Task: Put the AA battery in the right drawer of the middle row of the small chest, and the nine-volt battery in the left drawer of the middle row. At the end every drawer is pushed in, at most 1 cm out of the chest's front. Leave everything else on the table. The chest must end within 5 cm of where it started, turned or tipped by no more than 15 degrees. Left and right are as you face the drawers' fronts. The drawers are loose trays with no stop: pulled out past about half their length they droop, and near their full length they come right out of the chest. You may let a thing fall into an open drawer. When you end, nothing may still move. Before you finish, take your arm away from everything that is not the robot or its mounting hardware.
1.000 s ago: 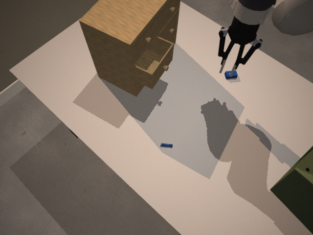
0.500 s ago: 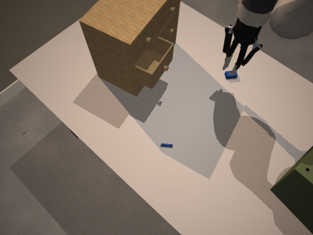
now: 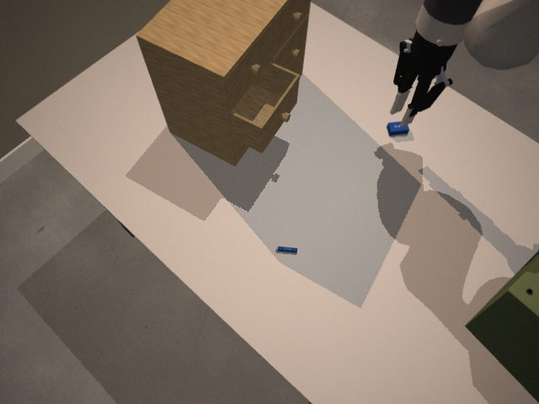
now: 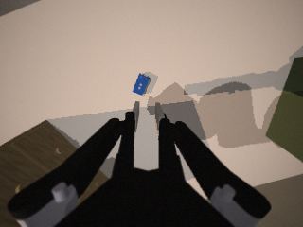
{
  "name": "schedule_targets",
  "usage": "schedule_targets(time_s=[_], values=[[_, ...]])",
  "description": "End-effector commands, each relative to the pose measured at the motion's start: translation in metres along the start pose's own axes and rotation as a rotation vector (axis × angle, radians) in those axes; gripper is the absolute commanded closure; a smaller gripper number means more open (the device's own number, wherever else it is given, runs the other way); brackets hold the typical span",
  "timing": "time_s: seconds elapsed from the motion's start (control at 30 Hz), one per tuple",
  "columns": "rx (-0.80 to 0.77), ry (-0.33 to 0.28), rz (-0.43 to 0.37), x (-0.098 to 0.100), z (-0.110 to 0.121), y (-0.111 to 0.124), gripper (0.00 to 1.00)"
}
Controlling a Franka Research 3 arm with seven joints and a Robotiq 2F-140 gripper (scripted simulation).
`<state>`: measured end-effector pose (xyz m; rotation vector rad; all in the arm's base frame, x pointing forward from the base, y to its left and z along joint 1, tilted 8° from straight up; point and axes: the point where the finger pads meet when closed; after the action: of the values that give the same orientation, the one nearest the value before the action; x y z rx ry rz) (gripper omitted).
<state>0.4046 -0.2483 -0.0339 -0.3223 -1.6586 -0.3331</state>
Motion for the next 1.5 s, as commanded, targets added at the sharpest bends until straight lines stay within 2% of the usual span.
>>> schedule_targets(time_s=[0.0, 0.33, 0.77, 0.93, 0.97, 1.47], values=[[-0.131, -0.018, -0.003, 0.000, -0.006, -0.004, 0.80], [-0.252, -0.025, 0.008, -0.006, -0.008, -0.021, 0.80], [-0.335, -0.031, 0.016, -0.010, -0.009, -0.033, 0.80], [-0.350, -0.032, 0.017, -0.011, -0.009, -0.035, 0.80], [-0.350, -0.032, 0.017, -0.011, -0.009, -0.035, 0.74], [-0.350, -0.032, 0.017, -0.011, -0.009, -0.035, 0.74]])
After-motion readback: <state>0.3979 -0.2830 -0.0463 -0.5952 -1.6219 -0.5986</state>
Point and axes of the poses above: the point where the finger pads meet when closed, its own x axis back along the fingers, its own z axis across the jaws, y = z × x, and after that the axes turned 8 degrees about x, right-handed
